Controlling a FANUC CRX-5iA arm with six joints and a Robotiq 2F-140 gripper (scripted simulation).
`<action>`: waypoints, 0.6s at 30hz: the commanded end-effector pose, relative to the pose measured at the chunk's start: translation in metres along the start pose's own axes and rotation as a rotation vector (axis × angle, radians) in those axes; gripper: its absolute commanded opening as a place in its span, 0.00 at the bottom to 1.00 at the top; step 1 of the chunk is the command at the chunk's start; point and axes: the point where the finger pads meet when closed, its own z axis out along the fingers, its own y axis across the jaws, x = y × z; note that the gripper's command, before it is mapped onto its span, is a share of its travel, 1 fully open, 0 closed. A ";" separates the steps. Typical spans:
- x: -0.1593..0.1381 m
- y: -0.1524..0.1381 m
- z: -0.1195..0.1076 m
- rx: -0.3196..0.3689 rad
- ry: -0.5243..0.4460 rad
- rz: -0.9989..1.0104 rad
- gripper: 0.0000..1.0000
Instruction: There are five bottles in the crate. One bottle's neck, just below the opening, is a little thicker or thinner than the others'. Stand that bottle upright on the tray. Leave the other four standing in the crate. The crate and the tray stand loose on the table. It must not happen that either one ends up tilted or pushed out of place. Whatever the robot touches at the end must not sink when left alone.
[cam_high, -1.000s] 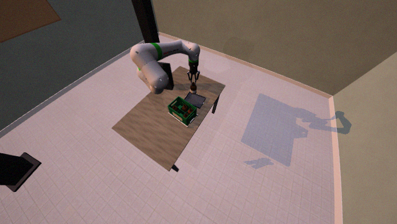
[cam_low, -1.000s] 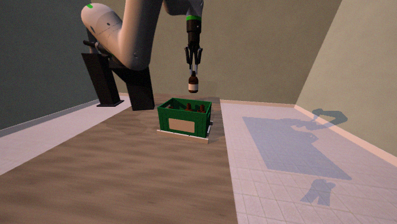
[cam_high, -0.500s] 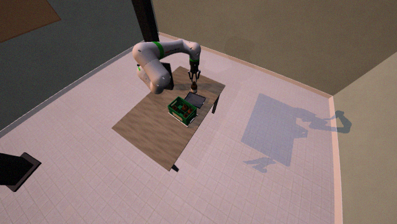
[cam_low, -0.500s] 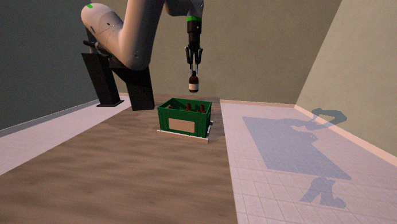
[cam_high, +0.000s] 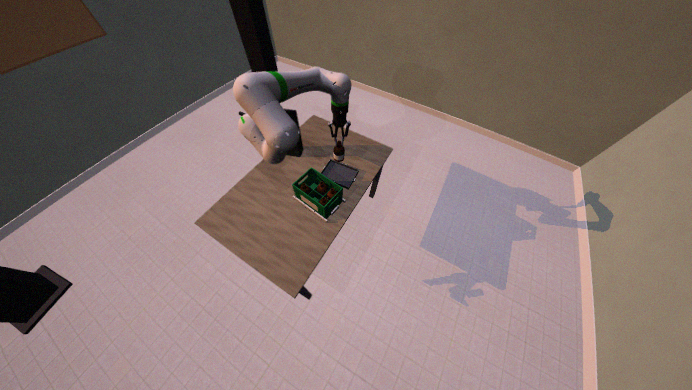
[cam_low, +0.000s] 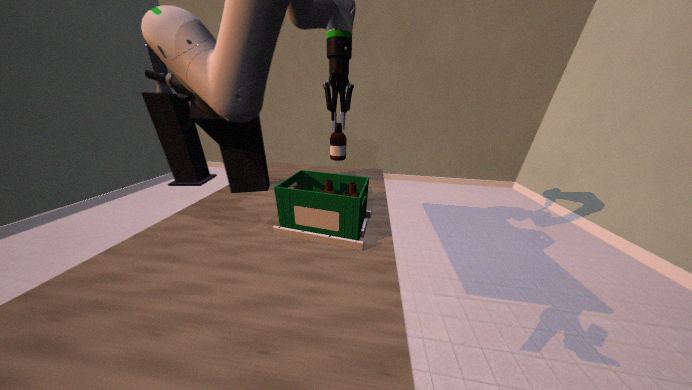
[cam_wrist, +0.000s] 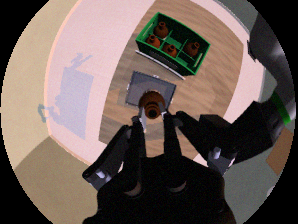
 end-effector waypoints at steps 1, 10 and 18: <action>-0.001 -0.002 -0.001 0.002 0.000 0.000 0.10; -0.003 -0.003 -0.001 0.002 0.000 0.000 0.10; -0.004 -0.004 -0.001 0.002 0.000 0.000 0.10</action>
